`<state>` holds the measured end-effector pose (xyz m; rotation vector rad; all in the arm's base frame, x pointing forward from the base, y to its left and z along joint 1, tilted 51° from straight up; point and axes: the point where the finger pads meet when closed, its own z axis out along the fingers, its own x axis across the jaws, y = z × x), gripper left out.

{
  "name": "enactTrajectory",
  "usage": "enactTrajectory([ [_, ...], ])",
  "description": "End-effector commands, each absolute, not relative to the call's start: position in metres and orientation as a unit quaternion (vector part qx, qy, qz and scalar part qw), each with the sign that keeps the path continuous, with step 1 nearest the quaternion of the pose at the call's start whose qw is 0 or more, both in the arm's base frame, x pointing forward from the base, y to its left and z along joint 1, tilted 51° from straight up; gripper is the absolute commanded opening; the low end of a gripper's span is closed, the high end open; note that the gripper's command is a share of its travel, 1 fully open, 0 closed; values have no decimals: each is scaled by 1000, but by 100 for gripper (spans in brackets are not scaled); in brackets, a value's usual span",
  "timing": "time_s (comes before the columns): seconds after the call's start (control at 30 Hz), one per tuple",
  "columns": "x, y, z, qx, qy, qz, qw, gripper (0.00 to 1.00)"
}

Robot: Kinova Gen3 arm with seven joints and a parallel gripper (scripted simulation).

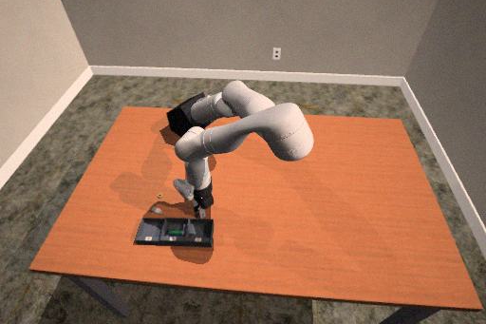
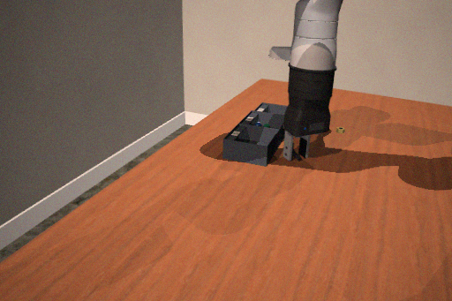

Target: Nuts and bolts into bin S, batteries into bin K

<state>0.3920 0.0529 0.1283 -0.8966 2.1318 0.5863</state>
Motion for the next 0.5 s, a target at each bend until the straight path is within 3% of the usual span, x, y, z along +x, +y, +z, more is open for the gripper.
enactTrajectory([
  [0.0, 392, 52, 128, -349, 831, 228, 369, 62],
  [0.1, 393, 52, 128, -349, 831, 228, 369, 62],
  [0.13, 393, 52, 128, -349, 831, 228, 369, 32],
  [0.47, 393, 52, 128, -349, 831, 228, 369, 32],
])
